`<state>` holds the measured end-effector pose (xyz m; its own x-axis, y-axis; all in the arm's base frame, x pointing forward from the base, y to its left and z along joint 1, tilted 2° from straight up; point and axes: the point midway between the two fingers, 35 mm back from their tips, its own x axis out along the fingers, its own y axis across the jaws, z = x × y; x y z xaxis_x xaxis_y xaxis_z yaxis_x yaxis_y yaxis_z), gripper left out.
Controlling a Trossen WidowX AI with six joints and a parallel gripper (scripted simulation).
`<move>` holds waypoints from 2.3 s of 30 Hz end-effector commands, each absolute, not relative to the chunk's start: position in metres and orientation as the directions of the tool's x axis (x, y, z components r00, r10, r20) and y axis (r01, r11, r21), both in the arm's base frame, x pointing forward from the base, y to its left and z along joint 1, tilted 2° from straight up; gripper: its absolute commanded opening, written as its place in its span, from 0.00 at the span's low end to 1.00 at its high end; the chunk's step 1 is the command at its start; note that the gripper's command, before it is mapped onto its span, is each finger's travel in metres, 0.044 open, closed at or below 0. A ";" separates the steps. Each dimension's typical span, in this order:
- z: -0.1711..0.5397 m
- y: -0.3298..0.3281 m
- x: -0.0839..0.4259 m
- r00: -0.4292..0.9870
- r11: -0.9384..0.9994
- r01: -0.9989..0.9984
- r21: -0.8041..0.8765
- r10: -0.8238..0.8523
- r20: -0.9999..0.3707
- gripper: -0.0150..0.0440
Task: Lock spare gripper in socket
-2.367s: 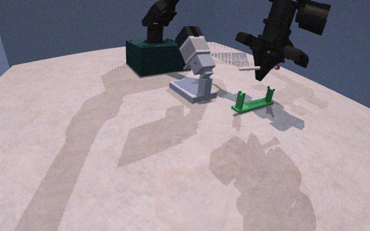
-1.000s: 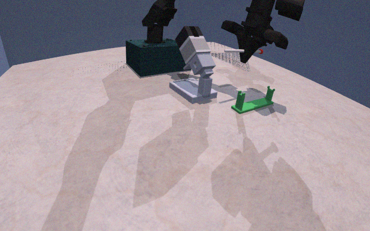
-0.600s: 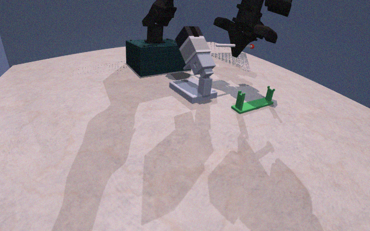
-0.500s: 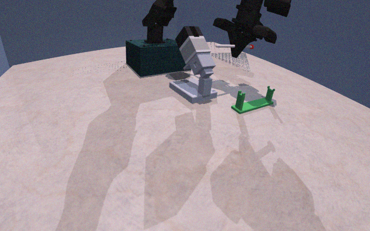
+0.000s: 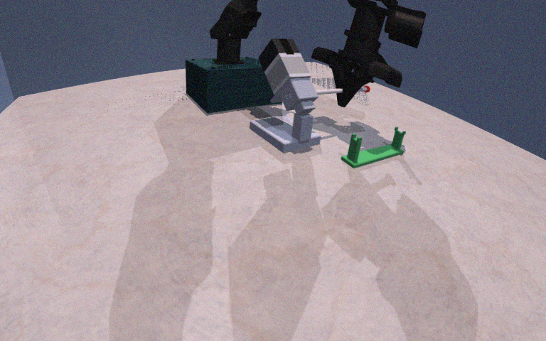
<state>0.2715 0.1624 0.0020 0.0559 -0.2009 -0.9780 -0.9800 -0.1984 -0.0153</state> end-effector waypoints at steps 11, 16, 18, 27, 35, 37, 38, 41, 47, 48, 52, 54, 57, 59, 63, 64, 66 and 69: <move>0.001 0.155 0.271 0.053 -0.192 -0.981 -0.015 -0.199 -0.979 0.25; 0.001 0.152 0.273 0.051 -0.191 -0.981 -0.012 -0.199 -0.979 0.25; 0.000 0.151 0.273 0.051 -0.191 -0.982 -0.013 -0.199 -0.979 0.25; -0.001 0.145 0.274 0.052 -0.191 -0.982 -0.014 -0.199 -0.979 0.25; -0.001 0.141 0.275 0.050 -0.191 -0.982 -0.011 -0.199 -0.979 0.25; -0.001 0.139 0.275 0.049 -0.191 -0.982 -0.011 -0.199 -0.979 0.25; -0.001 0.138 0.275 0.049 -0.191 -0.982 -0.011 -0.199 -0.979 0.25; -0.001 0.137 0.276 0.049 -0.191 -0.982 -0.010 -0.199 -0.979 0.25; -0.001 0.133 0.276 0.048 -0.191 -0.982 -0.009 -0.199 -0.979 0.25; -0.001 0.133 0.276 0.048 -0.191 -0.982 -0.009 -0.199 -0.979 0.25; -0.001 0.130 0.277 0.047 -0.191 -0.982 -0.008 -0.199 -0.979 0.25; -0.001 0.129 0.277 0.046 -0.191 -0.982 -0.007 -0.199 -0.979 0.25; -0.002 0.127 0.278 0.046 -0.191 -0.982 -0.007 -0.200 -0.979 0.25; -0.002 0.126 0.278 0.045 -0.191 -0.982 -0.006 -0.200 -0.979 0.25; -0.002 0.124 0.278 0.044 -0.191 -0.982 -0.005 -0.200 -0.979 0.25; -0.002 0.123 0.278 0.044 -0.191 -0.982 -0.005 -0.200 -0.979 0.25; -0.002 0.121 0.279 0.043 -0.191 -0.982 -0.004 -0.200 -0.979 0.25; -0.002 0.120 0.279 0.043 -0.191 -0.982 -0.004 -0.200 -0.979 0.25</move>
